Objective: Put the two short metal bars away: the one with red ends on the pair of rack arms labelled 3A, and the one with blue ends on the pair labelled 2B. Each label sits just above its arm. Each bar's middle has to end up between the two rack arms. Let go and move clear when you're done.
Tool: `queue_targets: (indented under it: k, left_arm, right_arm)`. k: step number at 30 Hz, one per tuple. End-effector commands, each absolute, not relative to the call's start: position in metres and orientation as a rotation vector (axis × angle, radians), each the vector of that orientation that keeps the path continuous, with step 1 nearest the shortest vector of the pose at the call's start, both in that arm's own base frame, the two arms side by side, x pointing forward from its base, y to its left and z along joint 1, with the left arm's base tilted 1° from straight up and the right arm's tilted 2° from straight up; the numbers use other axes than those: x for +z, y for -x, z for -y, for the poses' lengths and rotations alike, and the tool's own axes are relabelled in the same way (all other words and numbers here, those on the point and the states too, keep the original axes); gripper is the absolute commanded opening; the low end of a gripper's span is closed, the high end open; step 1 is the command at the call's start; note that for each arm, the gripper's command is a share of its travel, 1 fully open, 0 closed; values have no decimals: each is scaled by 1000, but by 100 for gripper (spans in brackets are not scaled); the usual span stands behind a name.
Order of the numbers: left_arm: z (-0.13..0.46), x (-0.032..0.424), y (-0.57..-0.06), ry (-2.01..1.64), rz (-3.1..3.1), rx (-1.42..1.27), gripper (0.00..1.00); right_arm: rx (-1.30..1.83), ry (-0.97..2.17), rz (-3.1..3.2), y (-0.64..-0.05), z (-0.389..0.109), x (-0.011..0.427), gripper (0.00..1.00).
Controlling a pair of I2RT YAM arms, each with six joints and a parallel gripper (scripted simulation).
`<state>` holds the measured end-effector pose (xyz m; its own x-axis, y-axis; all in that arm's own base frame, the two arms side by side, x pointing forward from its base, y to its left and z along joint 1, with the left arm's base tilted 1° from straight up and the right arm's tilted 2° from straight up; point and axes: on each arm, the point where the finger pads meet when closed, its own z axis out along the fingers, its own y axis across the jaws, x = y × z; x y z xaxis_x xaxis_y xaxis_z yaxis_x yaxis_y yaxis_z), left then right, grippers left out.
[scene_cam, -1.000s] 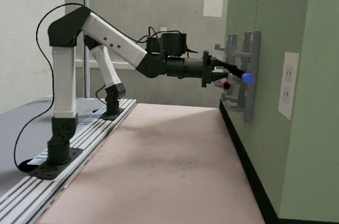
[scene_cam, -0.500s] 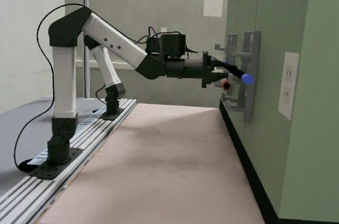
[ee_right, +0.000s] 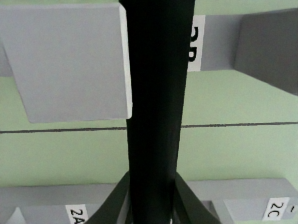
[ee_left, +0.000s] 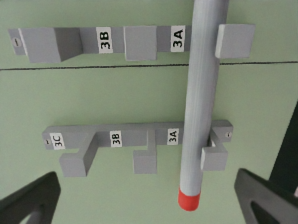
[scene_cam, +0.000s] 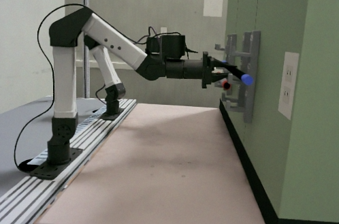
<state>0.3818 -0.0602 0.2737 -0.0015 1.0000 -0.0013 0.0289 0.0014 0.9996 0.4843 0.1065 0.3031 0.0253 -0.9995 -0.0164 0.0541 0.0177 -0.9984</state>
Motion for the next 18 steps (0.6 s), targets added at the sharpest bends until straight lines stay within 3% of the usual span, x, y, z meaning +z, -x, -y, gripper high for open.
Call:
queue_targets:
  k: [1, 5, 18]
  left_arm:
    - [61, 290, -381, -1197, -1218, 1204, 100]
    - [61, 290, -381, -1197, -1218, 1204, 100]
    - [61, 290, -381, -1197, -1218, 1204, 100]
  right_arm:
    - [-1200, 1215, -1159, -484, -108, 286, 0]
    - [-1200, 1215, -1159, -484, -108, 285, 0]
    - [-1200, 1215, -1159, -484, -108, 285, 29]
